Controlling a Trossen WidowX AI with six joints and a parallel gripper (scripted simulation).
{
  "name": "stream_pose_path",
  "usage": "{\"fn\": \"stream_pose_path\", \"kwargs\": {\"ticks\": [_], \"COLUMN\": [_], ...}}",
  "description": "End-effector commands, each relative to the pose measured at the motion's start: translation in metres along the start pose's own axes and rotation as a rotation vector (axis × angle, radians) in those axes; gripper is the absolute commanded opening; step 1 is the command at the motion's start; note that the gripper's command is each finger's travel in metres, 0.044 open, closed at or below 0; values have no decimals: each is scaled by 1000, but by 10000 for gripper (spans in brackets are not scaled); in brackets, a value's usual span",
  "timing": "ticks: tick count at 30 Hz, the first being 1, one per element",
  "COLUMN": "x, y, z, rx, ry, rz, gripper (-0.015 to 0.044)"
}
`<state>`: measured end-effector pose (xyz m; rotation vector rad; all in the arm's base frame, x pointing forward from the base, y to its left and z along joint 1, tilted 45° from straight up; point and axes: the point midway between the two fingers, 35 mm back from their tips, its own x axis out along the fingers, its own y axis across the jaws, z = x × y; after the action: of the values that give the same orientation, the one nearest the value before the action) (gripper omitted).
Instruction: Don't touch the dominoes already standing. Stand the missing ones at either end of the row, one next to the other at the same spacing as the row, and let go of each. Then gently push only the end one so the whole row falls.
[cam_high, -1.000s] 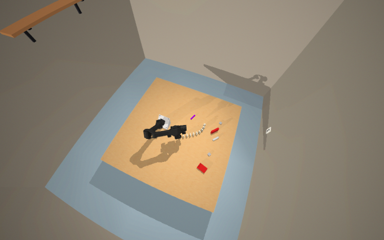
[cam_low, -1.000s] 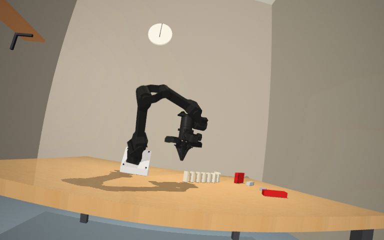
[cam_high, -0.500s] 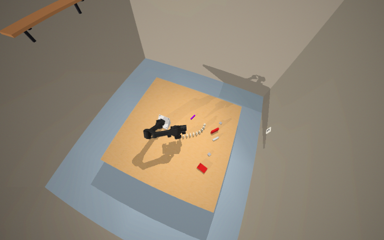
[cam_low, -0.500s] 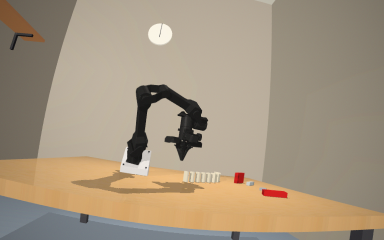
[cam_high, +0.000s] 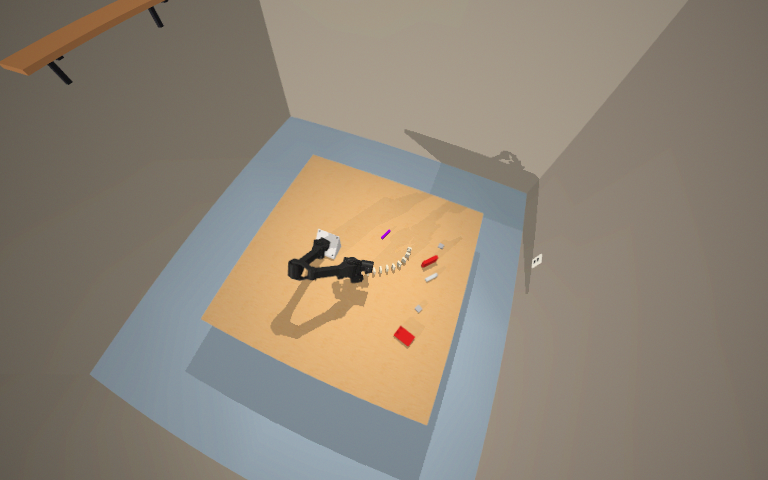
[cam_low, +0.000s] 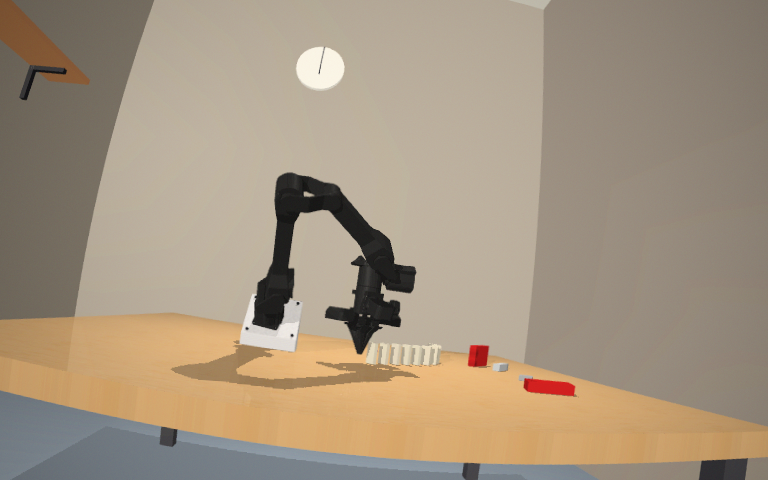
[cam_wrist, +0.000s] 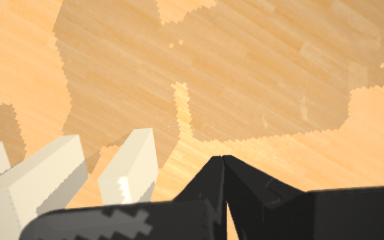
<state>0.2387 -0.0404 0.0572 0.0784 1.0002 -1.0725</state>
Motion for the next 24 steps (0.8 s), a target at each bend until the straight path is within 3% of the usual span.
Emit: {"fn": "stream_pose_path", "kwargs": {"ticks": [1,24], "x": [4,3], "y": [2,31], "z": [0,1], "rx": [-5,-11], "ry": [-8,-5], "rz": [2,-4], "gripper": [0,0]}}
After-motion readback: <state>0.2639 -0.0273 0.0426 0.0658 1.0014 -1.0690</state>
